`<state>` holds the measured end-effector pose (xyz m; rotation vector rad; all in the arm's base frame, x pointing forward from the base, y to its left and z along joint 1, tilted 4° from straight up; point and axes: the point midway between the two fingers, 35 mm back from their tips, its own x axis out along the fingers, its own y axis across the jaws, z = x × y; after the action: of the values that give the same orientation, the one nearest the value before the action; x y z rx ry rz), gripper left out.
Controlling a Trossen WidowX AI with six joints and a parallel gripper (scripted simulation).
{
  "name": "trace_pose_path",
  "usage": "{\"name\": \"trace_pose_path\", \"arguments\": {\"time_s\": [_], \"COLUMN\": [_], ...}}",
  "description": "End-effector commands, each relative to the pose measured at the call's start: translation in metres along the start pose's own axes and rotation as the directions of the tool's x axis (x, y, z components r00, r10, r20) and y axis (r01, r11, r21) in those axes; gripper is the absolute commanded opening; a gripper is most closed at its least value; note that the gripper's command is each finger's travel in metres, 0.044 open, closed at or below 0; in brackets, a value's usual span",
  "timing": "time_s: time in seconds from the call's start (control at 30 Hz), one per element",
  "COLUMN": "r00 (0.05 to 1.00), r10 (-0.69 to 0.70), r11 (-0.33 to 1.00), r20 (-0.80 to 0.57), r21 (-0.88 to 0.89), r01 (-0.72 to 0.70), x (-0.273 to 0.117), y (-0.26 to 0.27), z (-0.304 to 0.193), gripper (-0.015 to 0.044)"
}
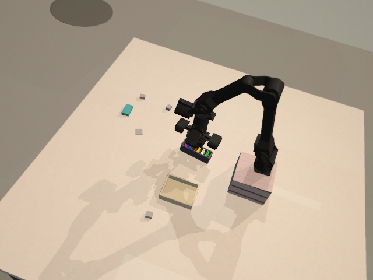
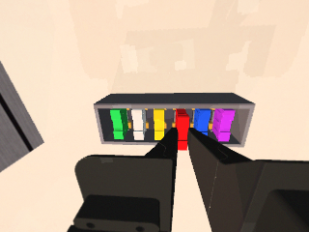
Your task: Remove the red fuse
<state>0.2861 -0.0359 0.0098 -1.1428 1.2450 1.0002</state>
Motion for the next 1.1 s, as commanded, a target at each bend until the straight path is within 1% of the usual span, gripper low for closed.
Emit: {"name": "trace_pose_path", "arguments": {"time_s": [0.0,1.07], "r00": [1.0,1.0], "r10": [-0.004,-0.003], "r11": [1.0,1.0], "r20": [0.003,0.005], "r21": [-0.001,-0.003], "r01": [0.004,0.003], "x": [-0.004,-0.02], "y": [-0.002,-0.001], "z": [0.001,0.001], "gripper": [0.0,0.0]}}
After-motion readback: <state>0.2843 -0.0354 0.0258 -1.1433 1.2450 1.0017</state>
